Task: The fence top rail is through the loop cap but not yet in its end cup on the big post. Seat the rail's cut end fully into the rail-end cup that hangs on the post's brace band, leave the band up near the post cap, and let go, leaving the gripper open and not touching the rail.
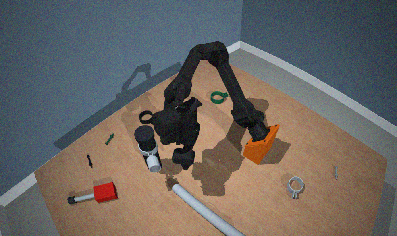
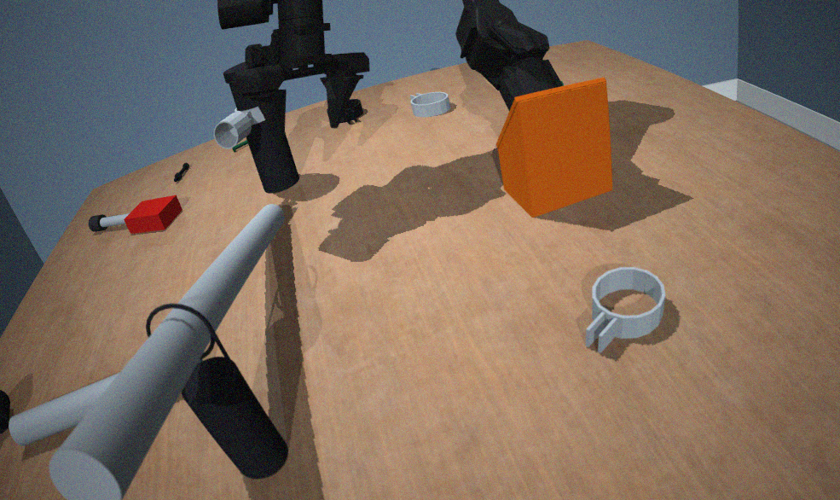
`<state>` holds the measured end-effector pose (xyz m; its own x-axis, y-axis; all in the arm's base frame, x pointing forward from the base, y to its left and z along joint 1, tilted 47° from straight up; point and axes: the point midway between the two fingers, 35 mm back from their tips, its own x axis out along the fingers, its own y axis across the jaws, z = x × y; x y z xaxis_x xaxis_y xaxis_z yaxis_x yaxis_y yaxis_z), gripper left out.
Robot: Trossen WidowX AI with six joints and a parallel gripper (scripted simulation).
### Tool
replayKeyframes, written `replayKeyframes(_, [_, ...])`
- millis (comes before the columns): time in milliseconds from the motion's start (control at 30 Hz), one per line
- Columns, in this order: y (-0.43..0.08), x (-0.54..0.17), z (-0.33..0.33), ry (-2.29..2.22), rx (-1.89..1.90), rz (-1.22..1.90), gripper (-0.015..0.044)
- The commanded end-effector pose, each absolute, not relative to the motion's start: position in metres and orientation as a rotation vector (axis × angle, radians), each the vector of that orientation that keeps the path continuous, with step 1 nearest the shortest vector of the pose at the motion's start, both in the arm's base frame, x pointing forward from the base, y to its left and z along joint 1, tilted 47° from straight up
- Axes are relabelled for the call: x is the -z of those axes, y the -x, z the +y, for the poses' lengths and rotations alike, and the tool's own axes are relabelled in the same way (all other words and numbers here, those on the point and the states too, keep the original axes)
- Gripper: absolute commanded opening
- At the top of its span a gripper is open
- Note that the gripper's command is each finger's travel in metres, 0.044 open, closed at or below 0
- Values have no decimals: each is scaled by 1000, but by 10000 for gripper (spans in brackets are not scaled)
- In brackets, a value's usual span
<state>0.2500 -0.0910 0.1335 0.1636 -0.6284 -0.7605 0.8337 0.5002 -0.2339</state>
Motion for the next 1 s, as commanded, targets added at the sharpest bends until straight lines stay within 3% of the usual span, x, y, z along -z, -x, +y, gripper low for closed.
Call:
replayKeyframes(0, [-279,-136,-60,-53,938,982,440])
replayKeyframes(367, [-345,-133,83,660,540,980,440])
replayKeyframes(633, [-346,-142,72,767,502,1011,440])
replayKeyframes(967, [-345,-196,1,1434,248,1226,440])
